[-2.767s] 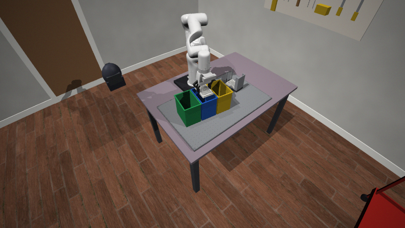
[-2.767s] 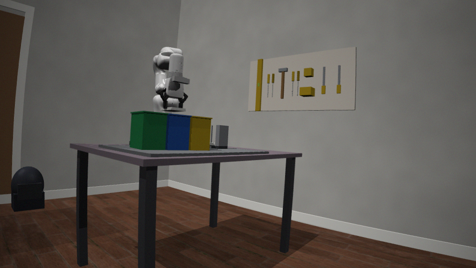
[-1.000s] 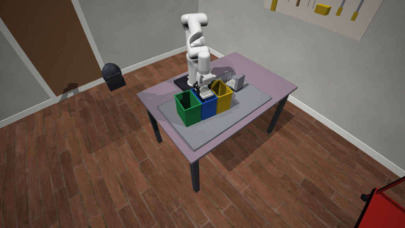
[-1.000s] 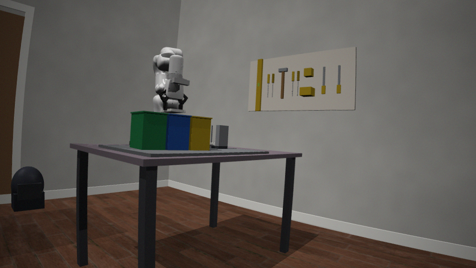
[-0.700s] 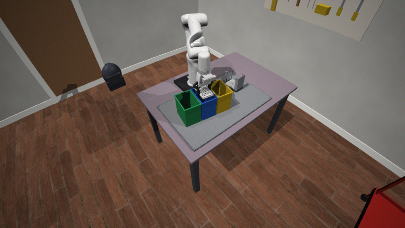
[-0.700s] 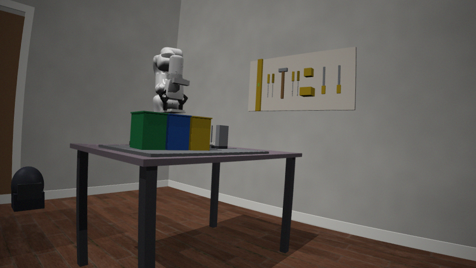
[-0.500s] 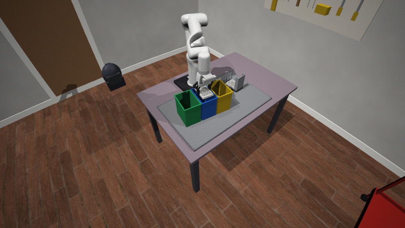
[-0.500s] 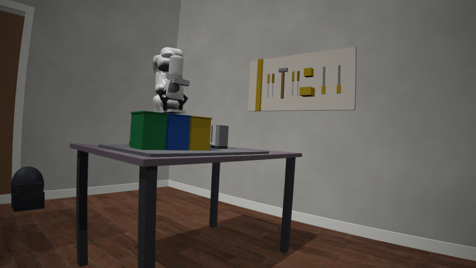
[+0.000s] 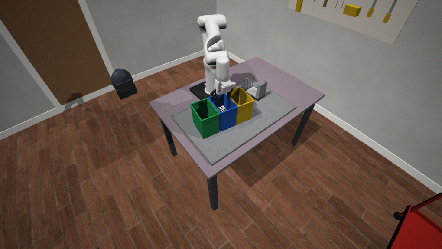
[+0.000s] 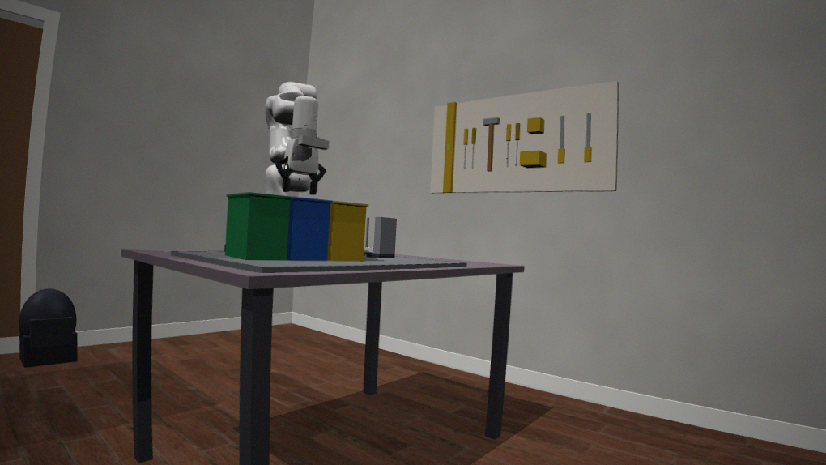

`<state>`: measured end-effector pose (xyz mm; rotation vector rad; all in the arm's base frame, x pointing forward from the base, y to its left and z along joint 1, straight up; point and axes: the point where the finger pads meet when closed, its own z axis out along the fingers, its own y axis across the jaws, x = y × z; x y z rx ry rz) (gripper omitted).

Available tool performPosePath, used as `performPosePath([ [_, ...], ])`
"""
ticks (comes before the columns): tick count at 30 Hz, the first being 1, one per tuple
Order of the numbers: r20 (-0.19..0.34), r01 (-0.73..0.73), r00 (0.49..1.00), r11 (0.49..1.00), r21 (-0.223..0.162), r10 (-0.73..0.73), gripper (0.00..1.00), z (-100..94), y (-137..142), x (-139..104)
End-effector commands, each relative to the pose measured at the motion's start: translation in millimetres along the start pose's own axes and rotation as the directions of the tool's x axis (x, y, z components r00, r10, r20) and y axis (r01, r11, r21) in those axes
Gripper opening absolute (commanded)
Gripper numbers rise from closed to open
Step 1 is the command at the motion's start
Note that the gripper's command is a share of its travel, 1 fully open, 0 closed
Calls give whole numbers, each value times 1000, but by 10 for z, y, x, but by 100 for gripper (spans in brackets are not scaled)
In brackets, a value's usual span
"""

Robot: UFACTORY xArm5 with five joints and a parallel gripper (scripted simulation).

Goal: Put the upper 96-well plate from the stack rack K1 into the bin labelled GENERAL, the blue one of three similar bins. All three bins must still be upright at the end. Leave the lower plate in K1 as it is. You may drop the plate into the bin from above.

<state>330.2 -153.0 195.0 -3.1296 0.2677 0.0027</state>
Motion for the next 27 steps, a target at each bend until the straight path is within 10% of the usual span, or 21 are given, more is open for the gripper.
performPosePath([
  [1,-4,0,1000,1000,-1,0,100,-13,3,10],
  [27,-4,0,1000,1000,-1,0,100,-253,3,9],
])
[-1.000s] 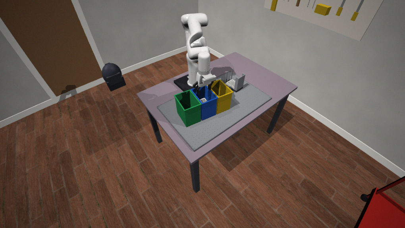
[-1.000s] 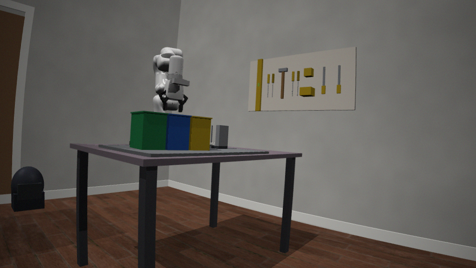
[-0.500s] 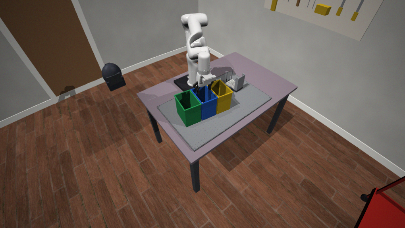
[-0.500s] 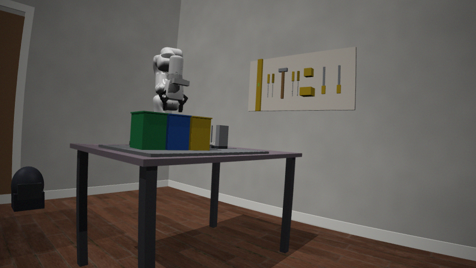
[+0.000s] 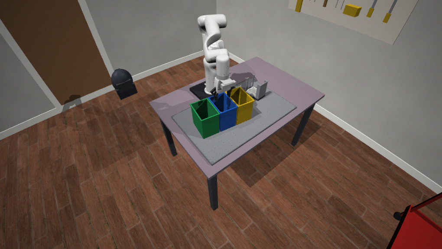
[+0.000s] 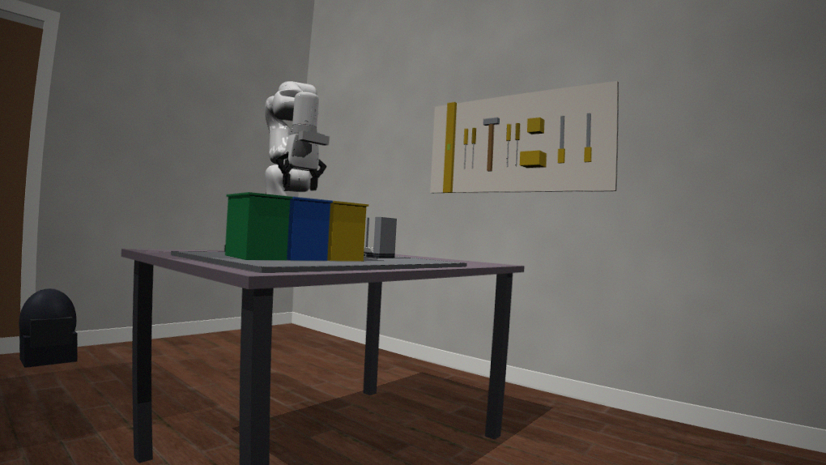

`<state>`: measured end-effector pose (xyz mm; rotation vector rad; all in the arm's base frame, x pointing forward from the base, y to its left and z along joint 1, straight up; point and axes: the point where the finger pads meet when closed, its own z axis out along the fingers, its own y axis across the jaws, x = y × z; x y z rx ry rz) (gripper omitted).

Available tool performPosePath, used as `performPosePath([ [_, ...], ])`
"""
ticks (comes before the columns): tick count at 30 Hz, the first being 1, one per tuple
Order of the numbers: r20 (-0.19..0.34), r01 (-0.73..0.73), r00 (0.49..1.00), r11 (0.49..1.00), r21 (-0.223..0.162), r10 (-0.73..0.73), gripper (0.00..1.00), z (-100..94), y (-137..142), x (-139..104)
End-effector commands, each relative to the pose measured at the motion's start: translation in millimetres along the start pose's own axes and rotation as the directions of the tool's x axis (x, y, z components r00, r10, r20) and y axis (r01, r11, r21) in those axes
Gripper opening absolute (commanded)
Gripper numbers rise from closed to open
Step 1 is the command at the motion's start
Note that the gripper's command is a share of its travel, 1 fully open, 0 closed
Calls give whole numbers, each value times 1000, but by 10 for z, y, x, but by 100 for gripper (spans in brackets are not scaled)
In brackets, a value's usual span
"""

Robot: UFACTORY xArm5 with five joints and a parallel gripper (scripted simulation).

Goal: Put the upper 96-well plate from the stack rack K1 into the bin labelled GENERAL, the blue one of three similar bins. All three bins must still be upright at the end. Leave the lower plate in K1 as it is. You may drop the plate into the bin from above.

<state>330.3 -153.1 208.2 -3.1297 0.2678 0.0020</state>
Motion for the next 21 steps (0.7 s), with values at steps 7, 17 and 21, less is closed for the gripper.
performPosePath([
  [7,-3,0,1000,1000,-1,0,100,-283,2,8],
  [17,-3,0,1000,1000,-1,0,100,-283,2,8],
  [21,-3,0,1000,1000,-1,0,100,-283,2,8],
])
